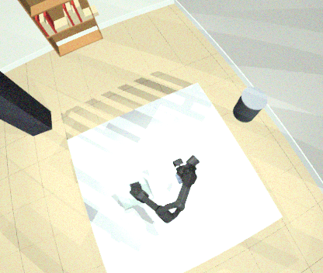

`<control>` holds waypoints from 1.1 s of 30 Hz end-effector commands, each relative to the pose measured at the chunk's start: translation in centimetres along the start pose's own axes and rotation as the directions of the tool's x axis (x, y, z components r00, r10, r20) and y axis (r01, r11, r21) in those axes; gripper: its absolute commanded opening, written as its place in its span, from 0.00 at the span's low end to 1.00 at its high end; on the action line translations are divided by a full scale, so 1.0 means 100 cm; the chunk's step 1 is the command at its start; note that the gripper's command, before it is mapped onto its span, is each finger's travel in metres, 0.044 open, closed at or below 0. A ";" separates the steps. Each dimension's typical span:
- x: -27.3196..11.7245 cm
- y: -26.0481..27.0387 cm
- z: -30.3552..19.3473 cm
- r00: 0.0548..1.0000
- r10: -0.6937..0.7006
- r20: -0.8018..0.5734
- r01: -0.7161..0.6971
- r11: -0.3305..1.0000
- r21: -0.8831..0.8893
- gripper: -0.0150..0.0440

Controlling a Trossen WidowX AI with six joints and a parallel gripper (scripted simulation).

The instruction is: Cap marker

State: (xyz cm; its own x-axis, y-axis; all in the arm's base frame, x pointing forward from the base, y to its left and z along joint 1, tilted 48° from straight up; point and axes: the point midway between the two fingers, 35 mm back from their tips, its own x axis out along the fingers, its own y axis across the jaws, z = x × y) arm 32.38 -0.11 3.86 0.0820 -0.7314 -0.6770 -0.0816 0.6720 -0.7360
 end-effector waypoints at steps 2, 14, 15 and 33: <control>0.000 0.000 0.000 1.000 0.001 0.001 -0.001 1.000 -0.006 0.25; 0.002 0.000 0.000 1.000 0.001 0.001 -0.001 1.000 -0.006 0.25; 0.003 0.000 0.000 1.000 0.001 0.001 -0.001 1.000 -0.006 0.25; 0.029 0.000 0.000 1.000 -0.001 0.001 0.001 1.000 -0.006 0.25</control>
State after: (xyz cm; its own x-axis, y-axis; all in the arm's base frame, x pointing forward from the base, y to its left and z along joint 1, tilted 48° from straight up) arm 32.62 -1.77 2.24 0.0824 -0.7281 -0.6805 -0.0810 0.6756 -0.7328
